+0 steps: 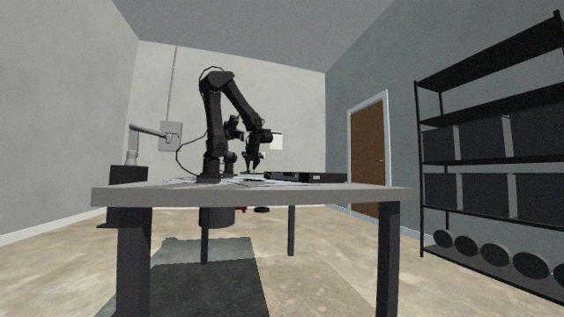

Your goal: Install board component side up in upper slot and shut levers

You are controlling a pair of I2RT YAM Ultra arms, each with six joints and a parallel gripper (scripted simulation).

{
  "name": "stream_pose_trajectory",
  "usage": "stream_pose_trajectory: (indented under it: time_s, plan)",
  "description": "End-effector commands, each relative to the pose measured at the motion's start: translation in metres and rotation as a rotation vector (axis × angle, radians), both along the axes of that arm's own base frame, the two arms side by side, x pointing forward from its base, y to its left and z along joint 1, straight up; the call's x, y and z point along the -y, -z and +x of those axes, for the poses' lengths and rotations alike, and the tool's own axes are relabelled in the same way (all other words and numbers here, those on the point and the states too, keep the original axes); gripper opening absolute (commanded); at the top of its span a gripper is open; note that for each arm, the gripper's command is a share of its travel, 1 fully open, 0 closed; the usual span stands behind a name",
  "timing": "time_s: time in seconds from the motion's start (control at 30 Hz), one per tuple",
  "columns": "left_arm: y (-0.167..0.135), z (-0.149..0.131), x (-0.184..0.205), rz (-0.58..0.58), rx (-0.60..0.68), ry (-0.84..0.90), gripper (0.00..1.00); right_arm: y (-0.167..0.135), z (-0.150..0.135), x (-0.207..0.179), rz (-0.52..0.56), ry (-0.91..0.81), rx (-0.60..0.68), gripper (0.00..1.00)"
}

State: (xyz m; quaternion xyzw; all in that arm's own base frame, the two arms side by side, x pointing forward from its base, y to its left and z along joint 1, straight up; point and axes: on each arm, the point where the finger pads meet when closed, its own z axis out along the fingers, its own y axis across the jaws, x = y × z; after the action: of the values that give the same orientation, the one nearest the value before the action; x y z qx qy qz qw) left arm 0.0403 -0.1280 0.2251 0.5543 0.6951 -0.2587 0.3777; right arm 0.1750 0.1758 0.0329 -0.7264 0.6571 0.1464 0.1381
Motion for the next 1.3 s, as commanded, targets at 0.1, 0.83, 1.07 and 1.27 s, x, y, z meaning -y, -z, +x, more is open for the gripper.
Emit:
stream_pose_trajectory:
  time_s: [0.1, 0.83, 1.07, 1.27]
  plan:
    - [0.006, 0.022, 0.031, -0.163, 0.054, -0.073, 1.0, -0.01, 0.021, 0.018, 0.043, -0.185, -0.011, 0.19]
    - [0.051, 0.038, 0.043, -0.17, 0.061, -0.128, 1.0, -0.011, 0.063, 0.036, 0.045, -0.175, -0.01, 0.19]
    - [0.051, 0.038, 0.043, -0.17, 0.061, -0.128, 1.0, -0.012, 0.068, 0.034, 0.046, -0.176, -0.003, 0.19]
    - [0.053, 0.037, 0.044, -0.161, 0.057, -0.122, 1.0, -0.015, 0.069, 0.03, 0.045, -0.175, -0.012, 0.19]
